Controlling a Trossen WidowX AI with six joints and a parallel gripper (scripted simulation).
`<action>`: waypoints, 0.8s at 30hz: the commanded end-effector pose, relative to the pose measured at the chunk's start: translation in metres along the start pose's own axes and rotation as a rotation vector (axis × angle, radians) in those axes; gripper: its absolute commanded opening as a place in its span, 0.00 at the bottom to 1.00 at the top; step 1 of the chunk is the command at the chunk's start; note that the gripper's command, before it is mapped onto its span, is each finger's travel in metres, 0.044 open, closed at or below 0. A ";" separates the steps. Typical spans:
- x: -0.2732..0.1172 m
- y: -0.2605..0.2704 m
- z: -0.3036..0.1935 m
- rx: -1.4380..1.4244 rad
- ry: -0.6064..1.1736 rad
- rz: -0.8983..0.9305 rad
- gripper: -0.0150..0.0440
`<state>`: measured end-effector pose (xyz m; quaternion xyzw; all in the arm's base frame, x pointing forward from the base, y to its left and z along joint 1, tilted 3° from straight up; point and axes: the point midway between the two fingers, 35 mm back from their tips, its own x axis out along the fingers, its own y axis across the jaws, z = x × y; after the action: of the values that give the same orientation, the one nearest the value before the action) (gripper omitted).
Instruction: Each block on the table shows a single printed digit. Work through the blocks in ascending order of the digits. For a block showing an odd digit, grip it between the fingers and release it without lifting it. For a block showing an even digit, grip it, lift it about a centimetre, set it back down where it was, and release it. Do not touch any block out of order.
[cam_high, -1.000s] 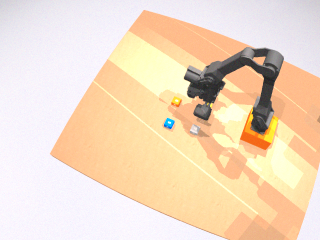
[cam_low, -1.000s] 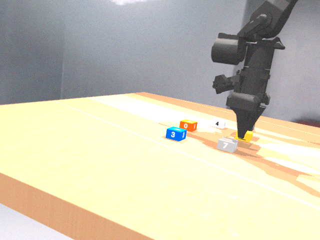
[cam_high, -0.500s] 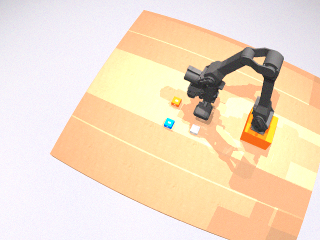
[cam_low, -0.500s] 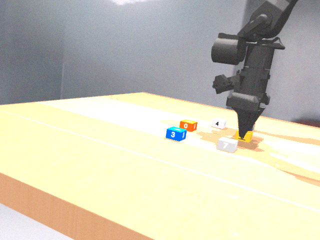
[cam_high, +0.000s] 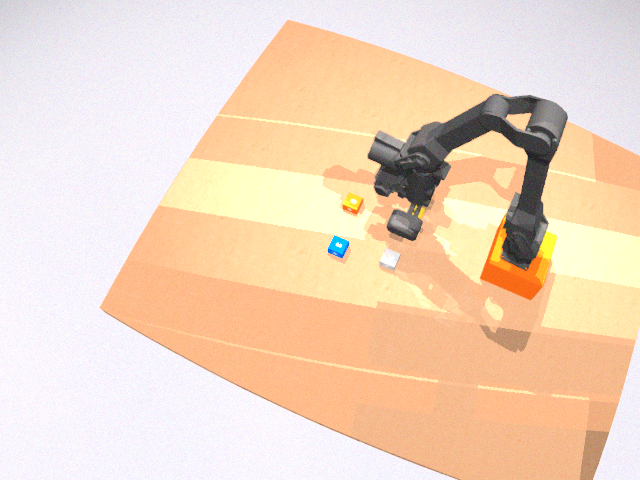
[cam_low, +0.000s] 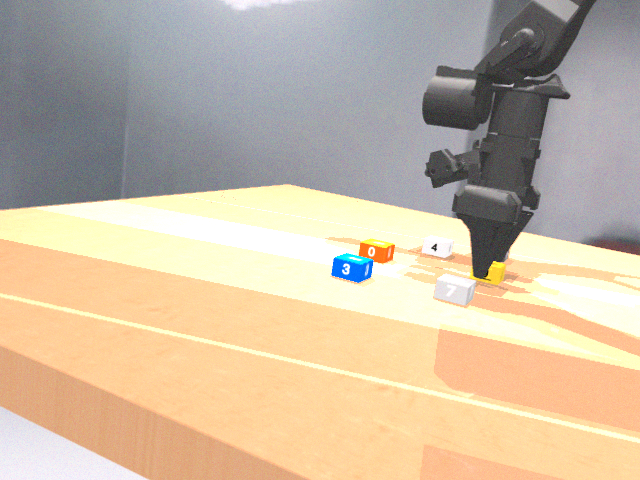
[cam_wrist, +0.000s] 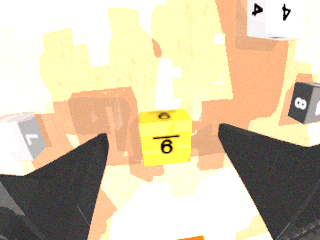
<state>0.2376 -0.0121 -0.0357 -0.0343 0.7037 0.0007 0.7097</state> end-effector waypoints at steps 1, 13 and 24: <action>-0.008 0.000 0.000 -0.001 0.000 -0.001 0.93; -0.058 0.055 0.027 -0.022 -0.024 0.001 0.93; -0.113 0.206 0.016 -0.010 -0.008 0.019 0.93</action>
<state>0.2551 0.1685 0.0587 -0.0335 0.6967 0.0111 0.7165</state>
